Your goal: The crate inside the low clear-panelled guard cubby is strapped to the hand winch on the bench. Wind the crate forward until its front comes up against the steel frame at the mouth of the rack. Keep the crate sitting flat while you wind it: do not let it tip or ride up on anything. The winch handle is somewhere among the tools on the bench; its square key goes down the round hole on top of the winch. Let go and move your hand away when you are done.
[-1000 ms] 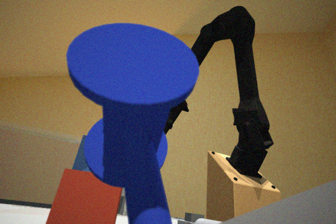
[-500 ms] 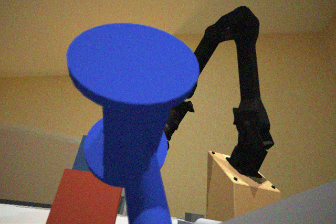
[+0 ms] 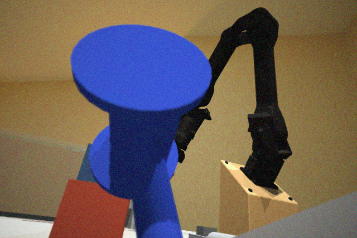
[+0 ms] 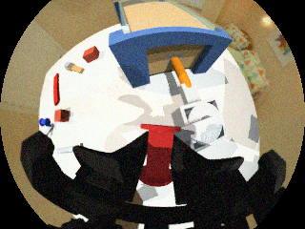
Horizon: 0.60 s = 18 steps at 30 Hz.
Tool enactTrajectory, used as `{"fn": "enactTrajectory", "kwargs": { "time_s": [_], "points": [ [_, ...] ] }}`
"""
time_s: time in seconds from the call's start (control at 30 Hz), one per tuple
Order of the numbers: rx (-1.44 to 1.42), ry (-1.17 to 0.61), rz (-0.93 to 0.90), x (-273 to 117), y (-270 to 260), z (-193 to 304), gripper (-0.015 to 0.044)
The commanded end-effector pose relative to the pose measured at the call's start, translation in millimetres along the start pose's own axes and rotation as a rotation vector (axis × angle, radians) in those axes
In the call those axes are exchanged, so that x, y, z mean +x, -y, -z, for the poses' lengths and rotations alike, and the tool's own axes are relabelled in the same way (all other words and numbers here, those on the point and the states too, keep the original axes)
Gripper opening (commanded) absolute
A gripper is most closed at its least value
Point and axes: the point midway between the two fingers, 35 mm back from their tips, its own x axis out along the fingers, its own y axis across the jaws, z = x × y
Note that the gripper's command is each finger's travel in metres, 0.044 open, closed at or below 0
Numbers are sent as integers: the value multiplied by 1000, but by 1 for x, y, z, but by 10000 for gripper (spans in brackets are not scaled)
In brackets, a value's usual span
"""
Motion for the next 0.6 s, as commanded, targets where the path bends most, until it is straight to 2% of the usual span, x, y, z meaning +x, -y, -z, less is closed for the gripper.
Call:
{"fn": "enactTrajectory", "kwargs": {
  "time_s": [0.0, 0.57],
  "points": [
    [18, -19, 14, -3, 5, 12, 0],
    [18, -19, 15, -9, 16, 25, 0]
  ]
}}
